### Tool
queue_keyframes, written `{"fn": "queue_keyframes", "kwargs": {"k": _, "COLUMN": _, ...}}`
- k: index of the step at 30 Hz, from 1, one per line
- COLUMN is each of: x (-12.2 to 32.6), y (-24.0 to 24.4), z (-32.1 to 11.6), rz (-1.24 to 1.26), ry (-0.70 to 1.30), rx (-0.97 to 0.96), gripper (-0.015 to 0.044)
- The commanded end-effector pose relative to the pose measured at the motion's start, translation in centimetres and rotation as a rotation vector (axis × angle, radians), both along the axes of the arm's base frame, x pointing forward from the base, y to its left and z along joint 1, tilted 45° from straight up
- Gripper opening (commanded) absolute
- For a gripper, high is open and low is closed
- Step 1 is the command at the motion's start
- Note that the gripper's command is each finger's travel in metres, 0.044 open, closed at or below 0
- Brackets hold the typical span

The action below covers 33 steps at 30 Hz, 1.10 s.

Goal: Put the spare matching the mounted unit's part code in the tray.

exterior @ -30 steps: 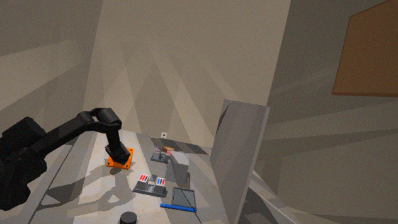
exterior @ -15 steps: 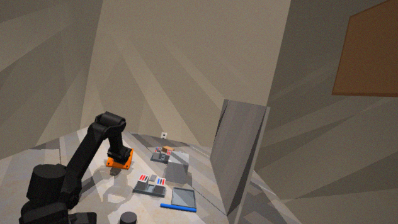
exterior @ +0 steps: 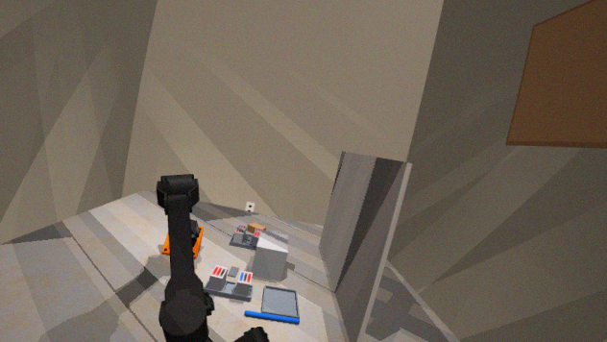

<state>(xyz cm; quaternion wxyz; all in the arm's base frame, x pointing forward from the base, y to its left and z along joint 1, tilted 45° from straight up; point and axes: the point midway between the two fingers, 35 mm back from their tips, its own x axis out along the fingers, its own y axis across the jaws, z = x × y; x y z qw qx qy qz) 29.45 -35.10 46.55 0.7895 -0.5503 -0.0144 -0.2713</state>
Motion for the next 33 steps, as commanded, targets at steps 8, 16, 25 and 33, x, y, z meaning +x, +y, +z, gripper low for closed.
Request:
{"fn": "queue_keyframes", "kwargs": {"k": 8, "x": 10.1, "y": 7.3, "z": -8.6, "rz": 0.17, "ry": 0.139, "rx": 0.504, "gripper": 0.044}}
{"fn": "queue_keyframes", "kwargs": {"k": 16, "x": 14.8, "y": 16.8, "z": -16.2, "rz": 0.222, "ry": 0.367, "rx": 0.828, "gripper": 0.044}}
{"fn": "queue_keyframes", "kwargs": {"k": 25, "x": 15.0, "y": 29.9, "z": -25.0, "rz": 0.177, "ry": 0.739, "rx": 1.063, "gripper": 0.044}}
{"fn": "queue_keyframes", "kwargs": {"k": 33, "x": 12.8, "y": 39.1, "z": -29.2, "rz": 0.08, "ry": 0.982, "rx": 1.115, "gripper": 0.044}}
